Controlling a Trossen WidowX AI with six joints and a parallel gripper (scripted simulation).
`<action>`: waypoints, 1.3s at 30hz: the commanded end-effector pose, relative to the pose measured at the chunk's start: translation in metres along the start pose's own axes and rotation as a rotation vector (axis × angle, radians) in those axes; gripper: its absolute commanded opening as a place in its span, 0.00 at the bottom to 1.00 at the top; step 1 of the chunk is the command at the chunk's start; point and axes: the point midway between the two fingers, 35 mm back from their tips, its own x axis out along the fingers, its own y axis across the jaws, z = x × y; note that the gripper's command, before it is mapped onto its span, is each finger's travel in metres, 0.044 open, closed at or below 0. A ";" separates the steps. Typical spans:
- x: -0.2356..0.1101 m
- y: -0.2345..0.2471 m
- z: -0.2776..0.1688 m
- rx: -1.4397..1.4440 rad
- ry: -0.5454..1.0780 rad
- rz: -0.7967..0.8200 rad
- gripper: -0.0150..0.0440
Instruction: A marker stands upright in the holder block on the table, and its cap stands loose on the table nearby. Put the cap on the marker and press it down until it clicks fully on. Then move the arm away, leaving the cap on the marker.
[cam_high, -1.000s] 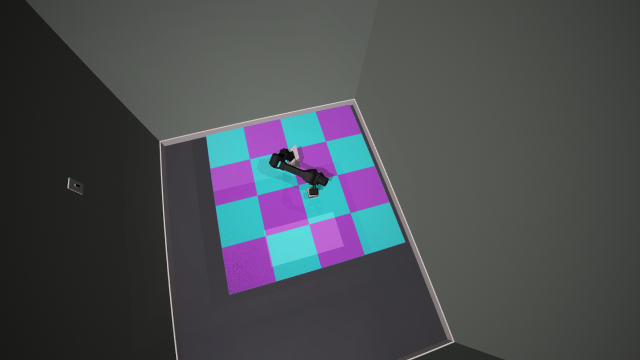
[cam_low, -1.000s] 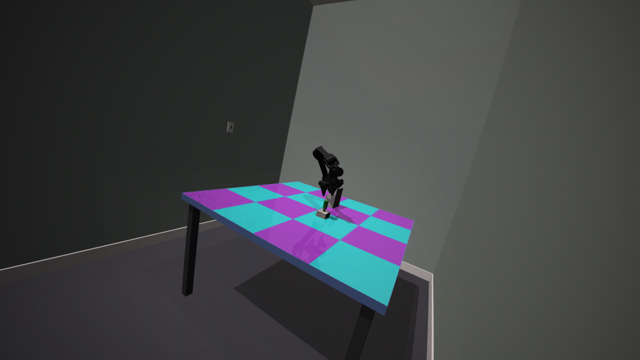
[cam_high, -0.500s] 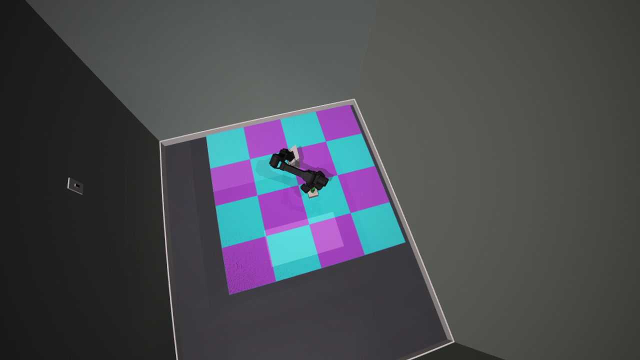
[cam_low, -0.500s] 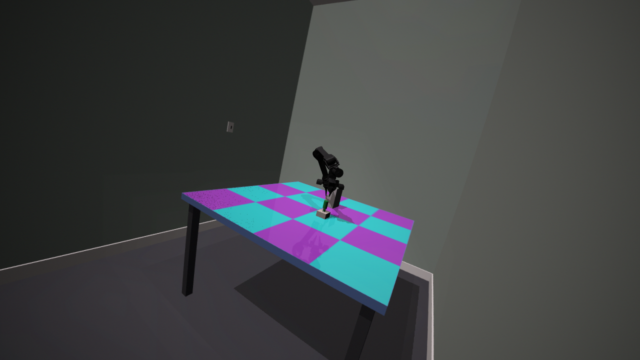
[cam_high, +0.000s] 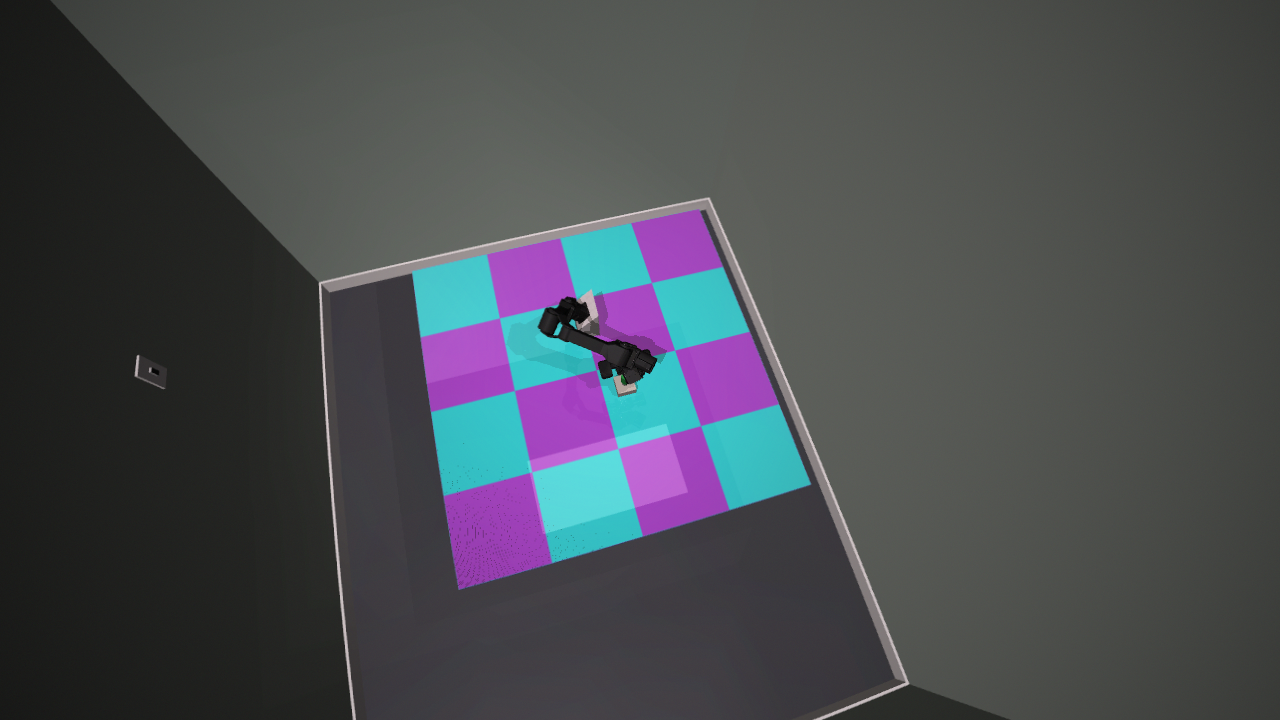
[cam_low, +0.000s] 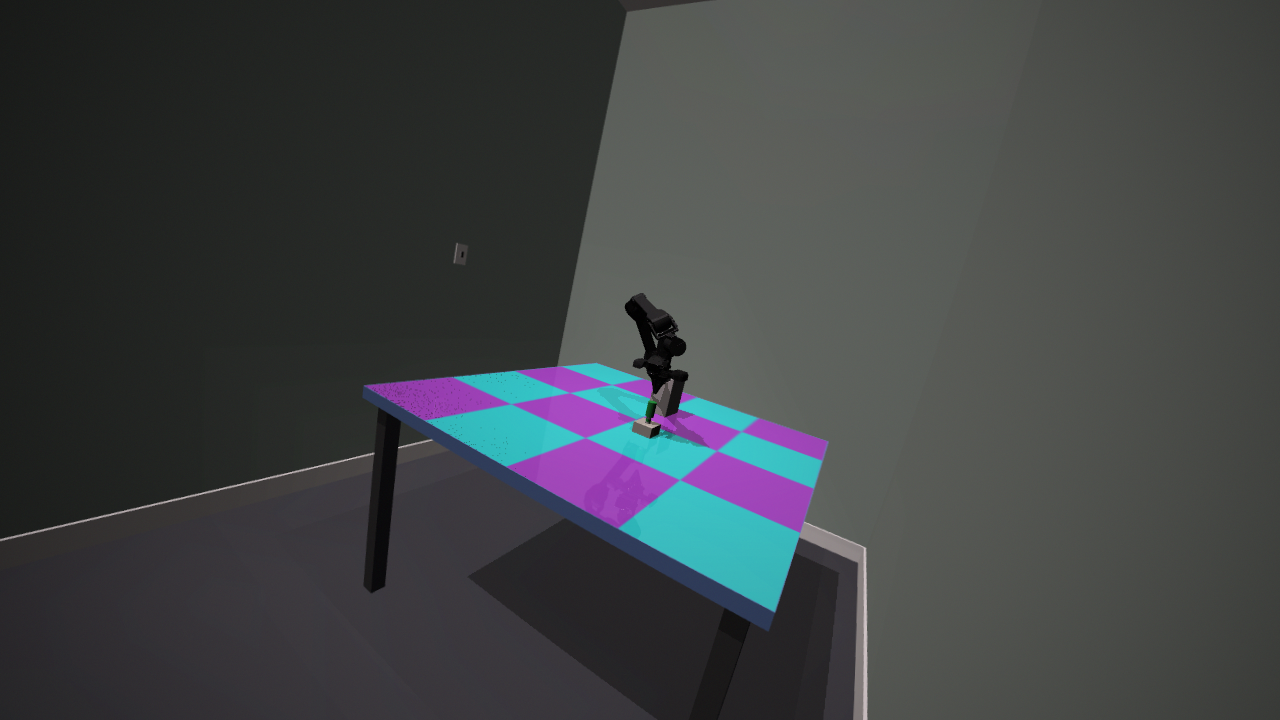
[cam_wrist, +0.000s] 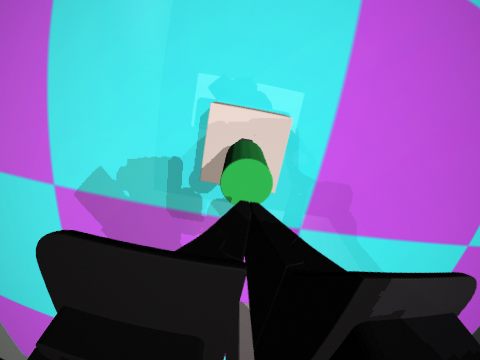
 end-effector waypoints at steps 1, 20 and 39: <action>0.003 0.000 0.001 0.009 -0.004 -0.002 0.25; 0.029 -0.001 0.001 0.010 -0.004 -0.003 0.25; -0.002 0.003 0.005 0.011 -0.008 0.006 0.25</action>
